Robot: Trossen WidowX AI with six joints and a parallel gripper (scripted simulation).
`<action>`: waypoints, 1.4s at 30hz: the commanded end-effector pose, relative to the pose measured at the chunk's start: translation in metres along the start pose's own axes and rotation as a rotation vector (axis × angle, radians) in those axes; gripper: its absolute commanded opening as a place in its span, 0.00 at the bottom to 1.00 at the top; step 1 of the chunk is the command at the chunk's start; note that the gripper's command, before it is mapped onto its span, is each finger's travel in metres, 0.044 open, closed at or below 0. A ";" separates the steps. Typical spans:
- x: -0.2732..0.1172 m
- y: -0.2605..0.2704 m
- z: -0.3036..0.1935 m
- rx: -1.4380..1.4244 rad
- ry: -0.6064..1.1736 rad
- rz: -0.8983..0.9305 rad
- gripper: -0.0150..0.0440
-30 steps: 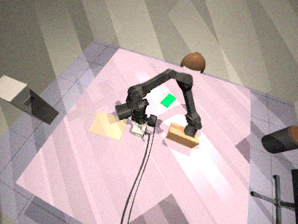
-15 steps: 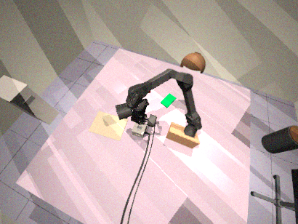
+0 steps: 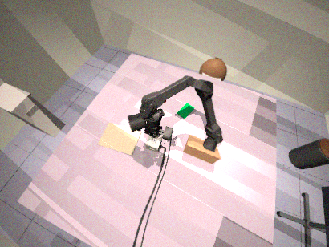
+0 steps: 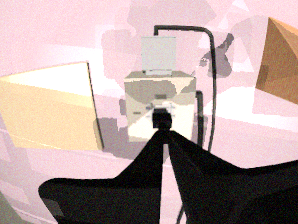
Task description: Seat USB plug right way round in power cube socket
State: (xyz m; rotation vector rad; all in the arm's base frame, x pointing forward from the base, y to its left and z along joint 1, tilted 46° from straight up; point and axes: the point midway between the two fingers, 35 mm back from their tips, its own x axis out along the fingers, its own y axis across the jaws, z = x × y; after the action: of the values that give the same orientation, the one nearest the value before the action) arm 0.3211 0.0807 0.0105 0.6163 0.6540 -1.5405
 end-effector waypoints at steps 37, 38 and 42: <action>0.006 -0.002 -0.003 -0.004 0.035 -0.007 0.25; 0.006 -0.002 -0.003 -0.004 0.035 -0.007 0.25; 0.006 -0.002 -0.003 -0.004 0.039 -0.007 0.25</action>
State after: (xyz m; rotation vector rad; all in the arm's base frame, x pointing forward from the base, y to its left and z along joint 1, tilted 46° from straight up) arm 0.3207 0.0787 0.0055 0.6452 0.6778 -1.5342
